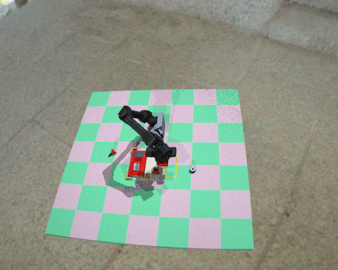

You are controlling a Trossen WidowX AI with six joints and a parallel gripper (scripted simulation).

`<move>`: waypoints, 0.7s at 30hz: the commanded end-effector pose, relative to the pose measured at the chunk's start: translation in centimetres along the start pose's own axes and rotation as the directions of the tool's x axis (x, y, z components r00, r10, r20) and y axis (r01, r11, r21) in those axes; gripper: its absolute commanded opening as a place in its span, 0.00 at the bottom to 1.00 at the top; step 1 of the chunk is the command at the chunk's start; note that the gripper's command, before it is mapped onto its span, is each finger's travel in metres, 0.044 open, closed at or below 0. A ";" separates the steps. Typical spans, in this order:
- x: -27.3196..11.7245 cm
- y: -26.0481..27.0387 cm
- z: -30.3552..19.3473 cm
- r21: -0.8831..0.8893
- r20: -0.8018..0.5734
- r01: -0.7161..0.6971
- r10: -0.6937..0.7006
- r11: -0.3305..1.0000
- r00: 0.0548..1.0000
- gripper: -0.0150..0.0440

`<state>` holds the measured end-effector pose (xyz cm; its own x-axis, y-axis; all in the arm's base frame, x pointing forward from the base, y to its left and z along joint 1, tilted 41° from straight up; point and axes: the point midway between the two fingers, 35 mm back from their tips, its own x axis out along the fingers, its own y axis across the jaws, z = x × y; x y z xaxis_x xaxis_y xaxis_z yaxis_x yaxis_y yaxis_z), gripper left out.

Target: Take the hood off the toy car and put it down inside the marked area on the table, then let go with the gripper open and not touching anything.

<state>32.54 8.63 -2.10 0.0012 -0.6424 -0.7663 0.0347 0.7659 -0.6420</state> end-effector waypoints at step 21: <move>0.9 4.1 -1.7 0.013 -0.003 0.006 -0.006 1.000 1.000 0.25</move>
<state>30.94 11.38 -5.20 -0.0017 -0.6483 -0.7614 0.0492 0.7604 -0.6476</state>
